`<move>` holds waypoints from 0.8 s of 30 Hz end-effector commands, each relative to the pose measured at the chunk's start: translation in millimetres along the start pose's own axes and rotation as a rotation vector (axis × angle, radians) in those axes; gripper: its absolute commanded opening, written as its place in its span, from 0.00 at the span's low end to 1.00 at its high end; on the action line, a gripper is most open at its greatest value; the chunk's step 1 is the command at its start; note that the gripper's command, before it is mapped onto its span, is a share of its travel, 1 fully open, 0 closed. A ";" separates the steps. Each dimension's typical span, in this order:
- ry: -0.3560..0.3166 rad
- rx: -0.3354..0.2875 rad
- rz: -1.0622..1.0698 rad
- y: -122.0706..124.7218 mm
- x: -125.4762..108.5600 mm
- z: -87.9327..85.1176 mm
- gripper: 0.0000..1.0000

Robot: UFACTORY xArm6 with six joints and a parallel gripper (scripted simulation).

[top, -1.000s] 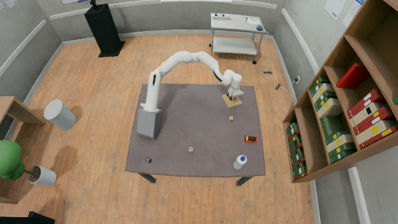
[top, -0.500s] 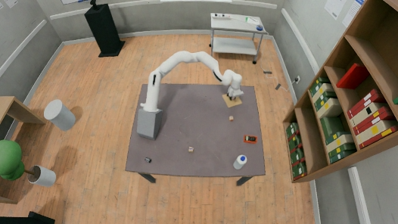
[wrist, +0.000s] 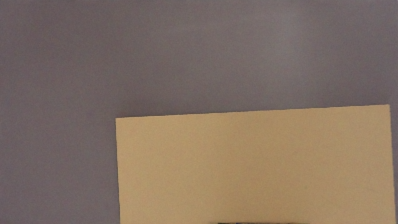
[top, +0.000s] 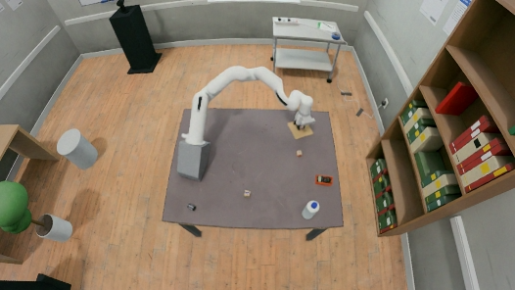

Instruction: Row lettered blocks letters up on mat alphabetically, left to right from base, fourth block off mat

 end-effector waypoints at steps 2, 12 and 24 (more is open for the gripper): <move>0.002 0.004 -0.001 -1.2 0.0 -1.7 0.28; 0.002 0.004 -0.001 -1.2 0.0 0.9 0.28; 0.002 0.004 -0.001 -1.2 0.0 2.0 0.28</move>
Point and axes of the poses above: the point where the finger pads meet when closed, its own z axis out along the fingers, its own y axis across the jaws, x = y × z, the point moved 6 cm from there along -z, back along the fingers, and after that the axes turned 7 degrees about -z, right-handed, at the moved point
